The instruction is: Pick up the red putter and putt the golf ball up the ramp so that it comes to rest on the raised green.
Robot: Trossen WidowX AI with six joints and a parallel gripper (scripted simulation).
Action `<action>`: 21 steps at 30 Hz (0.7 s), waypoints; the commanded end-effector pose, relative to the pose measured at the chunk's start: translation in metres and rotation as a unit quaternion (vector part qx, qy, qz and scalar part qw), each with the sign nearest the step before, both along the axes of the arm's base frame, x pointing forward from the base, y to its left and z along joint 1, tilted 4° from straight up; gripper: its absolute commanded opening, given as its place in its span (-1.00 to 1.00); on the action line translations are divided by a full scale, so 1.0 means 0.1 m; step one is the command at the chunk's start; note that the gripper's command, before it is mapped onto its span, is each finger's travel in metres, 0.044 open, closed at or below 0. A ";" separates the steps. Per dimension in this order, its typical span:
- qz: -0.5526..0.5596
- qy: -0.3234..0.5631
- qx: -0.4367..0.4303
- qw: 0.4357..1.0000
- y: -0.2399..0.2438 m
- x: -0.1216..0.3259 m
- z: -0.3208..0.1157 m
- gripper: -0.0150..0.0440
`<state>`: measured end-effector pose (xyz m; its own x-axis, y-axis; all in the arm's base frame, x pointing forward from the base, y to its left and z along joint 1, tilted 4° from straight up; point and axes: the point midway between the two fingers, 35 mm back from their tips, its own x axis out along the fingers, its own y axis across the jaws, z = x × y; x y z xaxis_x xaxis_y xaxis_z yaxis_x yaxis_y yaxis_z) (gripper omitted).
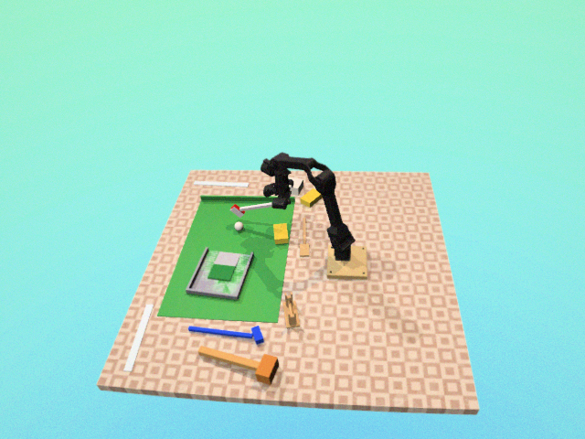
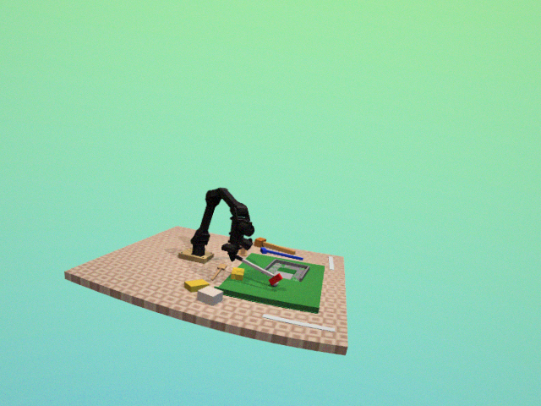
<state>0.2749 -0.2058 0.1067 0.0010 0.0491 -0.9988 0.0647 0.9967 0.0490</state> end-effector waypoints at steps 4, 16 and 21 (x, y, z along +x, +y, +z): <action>-0.003 -0.004 -0.004 1.000 -0.01 0.01 -0.08 -0.49; -0.003 -0.004 -0.004 1.000 0.00 0.01 -0.27 -0.49; -0.003 -0.004 -0.004 1.000 0.01 0.01 -0.33 -0.49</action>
<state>0.2754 -0.2047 0.0773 0.0047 0.0460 -0.9989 0.0648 0.9968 0.0462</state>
